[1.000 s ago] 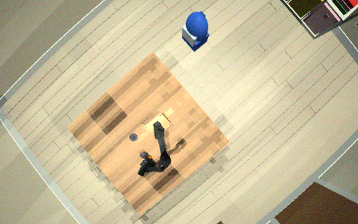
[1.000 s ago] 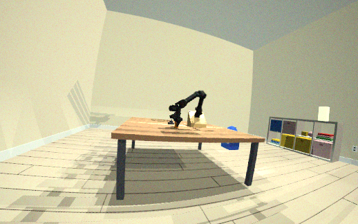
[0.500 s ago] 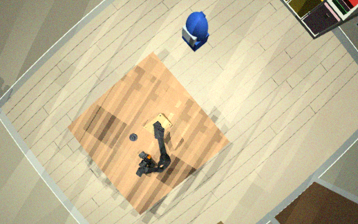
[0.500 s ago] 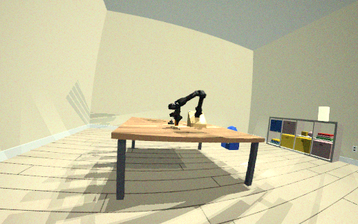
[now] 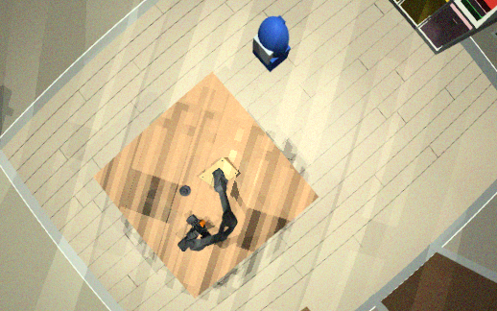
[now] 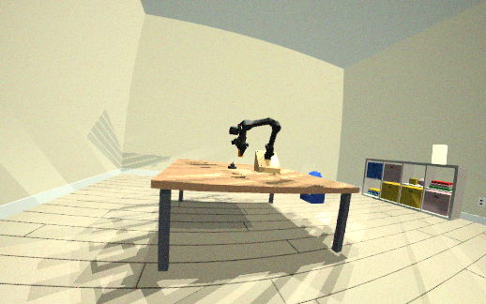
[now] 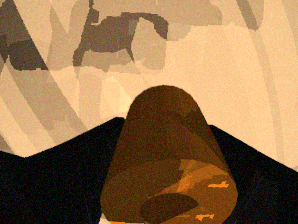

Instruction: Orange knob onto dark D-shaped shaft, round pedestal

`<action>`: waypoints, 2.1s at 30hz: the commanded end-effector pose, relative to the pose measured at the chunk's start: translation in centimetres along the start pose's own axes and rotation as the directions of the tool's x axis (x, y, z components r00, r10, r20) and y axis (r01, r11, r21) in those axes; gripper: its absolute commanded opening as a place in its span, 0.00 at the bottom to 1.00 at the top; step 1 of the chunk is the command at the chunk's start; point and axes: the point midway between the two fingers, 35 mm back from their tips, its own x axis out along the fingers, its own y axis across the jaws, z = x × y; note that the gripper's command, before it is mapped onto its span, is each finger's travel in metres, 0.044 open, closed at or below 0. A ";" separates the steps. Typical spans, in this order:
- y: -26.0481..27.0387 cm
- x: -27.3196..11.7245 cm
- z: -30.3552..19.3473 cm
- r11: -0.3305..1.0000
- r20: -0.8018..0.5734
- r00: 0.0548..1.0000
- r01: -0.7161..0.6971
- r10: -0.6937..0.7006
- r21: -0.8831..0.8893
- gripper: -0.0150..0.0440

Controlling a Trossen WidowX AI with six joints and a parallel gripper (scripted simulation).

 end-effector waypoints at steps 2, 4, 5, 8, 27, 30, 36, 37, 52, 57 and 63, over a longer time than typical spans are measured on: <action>0.3 -1.6 -0.2 1.000 0.012 1.000 -0.008 0.008 -0.012 0.25; 0.2 -1.6 -0.2 1.000 0.012 1.000 -0.007 0.008 -0.012 0.25; 0.1 -1.5 -0.1 1.000 0.012 1.000 -0.007 0.007 -0.011 0.25; -0.8 -1.4 0.3 1.000 0.014 1.000 -0.003 0.003 -0.009 0.25; -6.7 -0.3 2.1 1.000 0.017 1.000 0.015 -0.014 -0.005 0.25; -7.6 -0.1 2.2 1.000 0.017 1.000 0.016 -0.016 -0.005 0.25; -9.6 0.3 2.5 1.000 0.017 1.000 0.020 -0.020 -0.005 0.25; -9.9 0.3 2.6 1.000 0.017 1.000 0.020 -0.020 -0.005 0.25; -14.7 1.2 2.7 1.000 0.015 1.000 0.023 -0.023 -0.006 0.25; -16.3 1.5 2.6 1.000 0.014 1.000 0.023 -0.023 -0.006 0.25; -18.3 1.9 2.3 1.000 0.014 1.000 0.022 -0.022 -0.007 0.25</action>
